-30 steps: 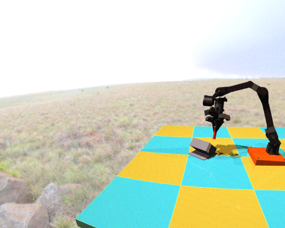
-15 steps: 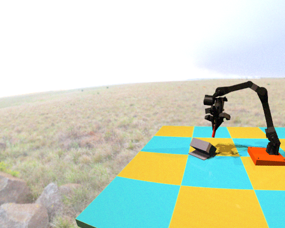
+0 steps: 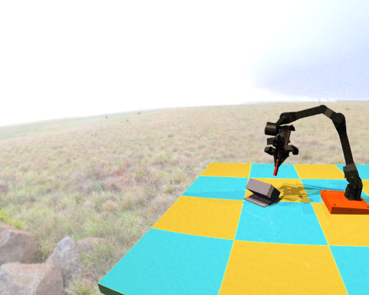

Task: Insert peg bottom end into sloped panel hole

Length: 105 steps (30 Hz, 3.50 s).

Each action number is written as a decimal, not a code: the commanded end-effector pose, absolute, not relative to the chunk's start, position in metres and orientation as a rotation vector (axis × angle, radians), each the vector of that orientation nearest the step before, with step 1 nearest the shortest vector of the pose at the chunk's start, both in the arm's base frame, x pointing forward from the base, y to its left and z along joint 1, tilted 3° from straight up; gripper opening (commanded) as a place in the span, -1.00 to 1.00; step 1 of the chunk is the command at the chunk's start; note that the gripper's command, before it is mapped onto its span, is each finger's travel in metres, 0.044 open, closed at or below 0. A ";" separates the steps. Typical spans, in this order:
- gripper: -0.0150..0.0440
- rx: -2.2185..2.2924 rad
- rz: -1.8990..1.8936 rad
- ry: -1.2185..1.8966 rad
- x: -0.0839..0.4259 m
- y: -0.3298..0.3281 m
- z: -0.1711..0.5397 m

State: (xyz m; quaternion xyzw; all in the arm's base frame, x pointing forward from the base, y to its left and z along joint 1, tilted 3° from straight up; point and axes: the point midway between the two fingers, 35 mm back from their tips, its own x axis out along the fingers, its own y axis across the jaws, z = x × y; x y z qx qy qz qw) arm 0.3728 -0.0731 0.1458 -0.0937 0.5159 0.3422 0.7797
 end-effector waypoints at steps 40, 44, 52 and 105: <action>-0.49 -0.376 0.811 0.921 0.381 -0.109 0.137; -0.49 -0.384 0.814 0.912 0.384 -0.107 0.131; -0.49 -0.400 0.818 0.895 0.389 -0.104 0.120; -0.49 -0.413 0.819 0.882 0.400 -0.092 0.094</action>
